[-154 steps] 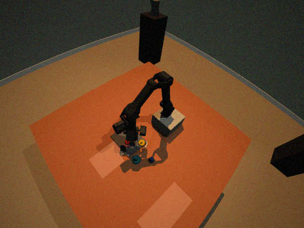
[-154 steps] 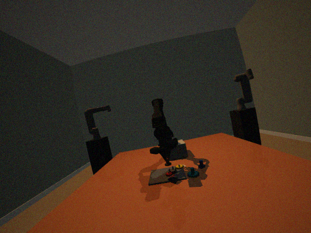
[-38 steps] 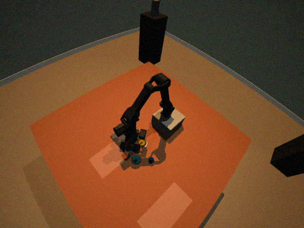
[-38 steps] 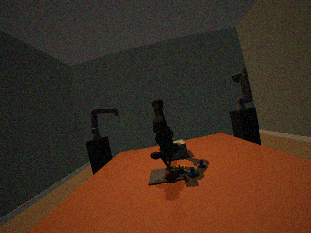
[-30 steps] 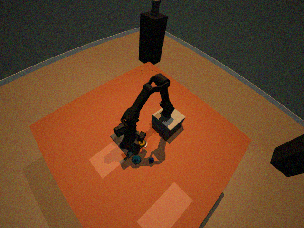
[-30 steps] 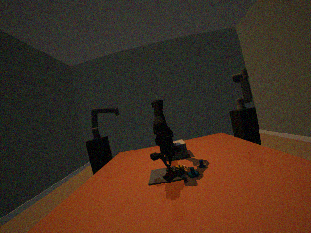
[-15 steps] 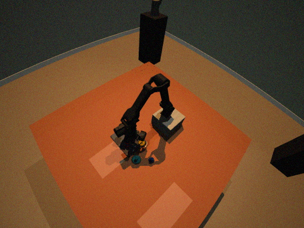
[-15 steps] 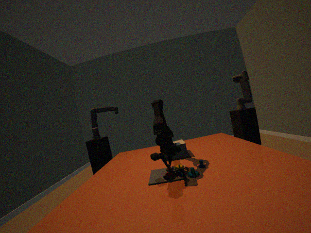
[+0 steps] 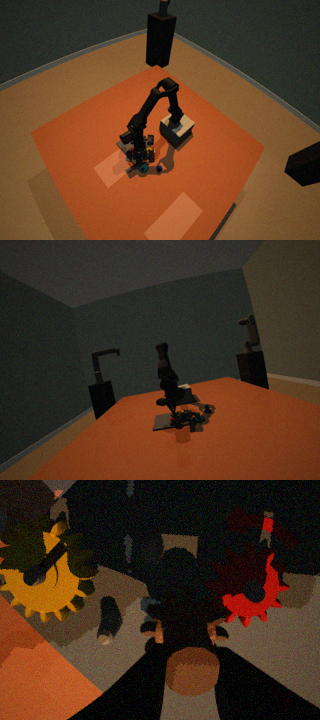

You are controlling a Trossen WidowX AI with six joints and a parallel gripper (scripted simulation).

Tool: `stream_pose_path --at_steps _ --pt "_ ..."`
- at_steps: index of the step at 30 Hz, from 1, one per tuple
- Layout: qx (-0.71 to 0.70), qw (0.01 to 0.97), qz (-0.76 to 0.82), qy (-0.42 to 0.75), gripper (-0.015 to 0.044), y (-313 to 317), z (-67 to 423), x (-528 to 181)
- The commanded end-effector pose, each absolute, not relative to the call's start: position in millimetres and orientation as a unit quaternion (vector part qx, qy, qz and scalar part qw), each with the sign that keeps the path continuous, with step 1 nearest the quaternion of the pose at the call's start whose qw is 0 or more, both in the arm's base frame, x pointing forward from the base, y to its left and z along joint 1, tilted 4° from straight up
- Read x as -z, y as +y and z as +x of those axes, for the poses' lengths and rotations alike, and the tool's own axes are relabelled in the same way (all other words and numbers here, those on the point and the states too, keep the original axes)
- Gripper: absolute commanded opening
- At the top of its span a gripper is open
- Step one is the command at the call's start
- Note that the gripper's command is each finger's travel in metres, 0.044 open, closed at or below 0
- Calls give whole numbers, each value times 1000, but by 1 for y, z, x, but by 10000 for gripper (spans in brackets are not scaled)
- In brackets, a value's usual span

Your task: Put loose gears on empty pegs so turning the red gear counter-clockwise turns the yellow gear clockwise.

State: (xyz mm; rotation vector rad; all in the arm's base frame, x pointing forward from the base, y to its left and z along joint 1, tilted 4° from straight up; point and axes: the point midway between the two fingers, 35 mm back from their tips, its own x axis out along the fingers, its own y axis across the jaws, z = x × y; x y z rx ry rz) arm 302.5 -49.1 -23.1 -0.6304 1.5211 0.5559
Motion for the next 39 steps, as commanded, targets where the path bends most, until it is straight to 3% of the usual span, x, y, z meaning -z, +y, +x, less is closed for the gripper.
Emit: stream_pose_path --at_steps 1,21,39 --pt "-243 644 -276 671 0 -49 301 24" --pt "-81 691 -119 709 0 -49 302 25" --pt "-201 660 -235 684 0 -51 302 25"
